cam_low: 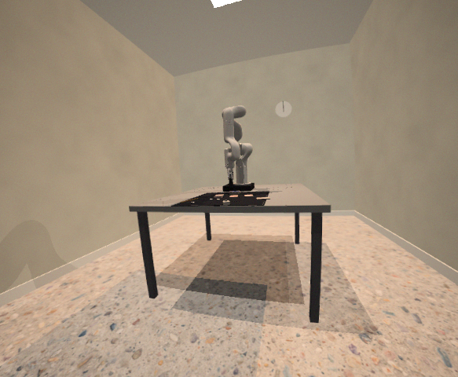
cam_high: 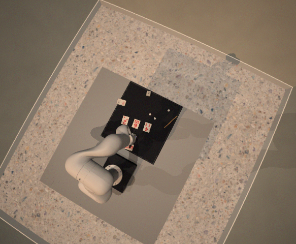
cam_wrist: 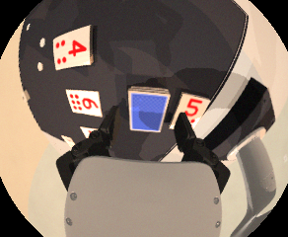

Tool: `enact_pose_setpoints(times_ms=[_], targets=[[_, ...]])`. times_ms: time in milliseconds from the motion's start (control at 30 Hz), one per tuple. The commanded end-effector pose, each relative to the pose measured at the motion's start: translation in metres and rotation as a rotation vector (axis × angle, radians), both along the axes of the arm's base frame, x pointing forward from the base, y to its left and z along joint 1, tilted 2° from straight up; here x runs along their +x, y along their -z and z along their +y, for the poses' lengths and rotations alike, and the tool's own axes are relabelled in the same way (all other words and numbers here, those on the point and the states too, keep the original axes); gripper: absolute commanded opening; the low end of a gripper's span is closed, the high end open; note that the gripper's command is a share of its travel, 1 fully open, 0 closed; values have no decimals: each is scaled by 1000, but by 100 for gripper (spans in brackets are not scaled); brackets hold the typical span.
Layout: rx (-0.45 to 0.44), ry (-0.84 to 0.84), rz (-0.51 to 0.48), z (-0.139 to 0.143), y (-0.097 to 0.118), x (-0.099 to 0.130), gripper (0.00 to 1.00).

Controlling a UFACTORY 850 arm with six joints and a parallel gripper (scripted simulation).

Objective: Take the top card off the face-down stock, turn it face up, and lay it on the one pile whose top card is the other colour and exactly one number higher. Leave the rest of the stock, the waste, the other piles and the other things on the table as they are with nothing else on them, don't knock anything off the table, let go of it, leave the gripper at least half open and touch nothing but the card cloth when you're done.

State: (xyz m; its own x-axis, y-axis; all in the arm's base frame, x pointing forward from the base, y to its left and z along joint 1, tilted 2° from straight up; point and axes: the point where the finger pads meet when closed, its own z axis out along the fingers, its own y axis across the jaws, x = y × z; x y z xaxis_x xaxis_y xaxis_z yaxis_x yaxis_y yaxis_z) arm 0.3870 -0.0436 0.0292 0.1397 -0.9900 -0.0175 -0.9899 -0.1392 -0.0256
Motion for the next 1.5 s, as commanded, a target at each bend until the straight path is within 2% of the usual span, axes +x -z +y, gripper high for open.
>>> enact_pose_setpoints(times_ms=[0, 1467], targets=[[0, -1, -2, 0, 3, 1, 86], [0, -1, -2, 0, 22, 1, 86]])
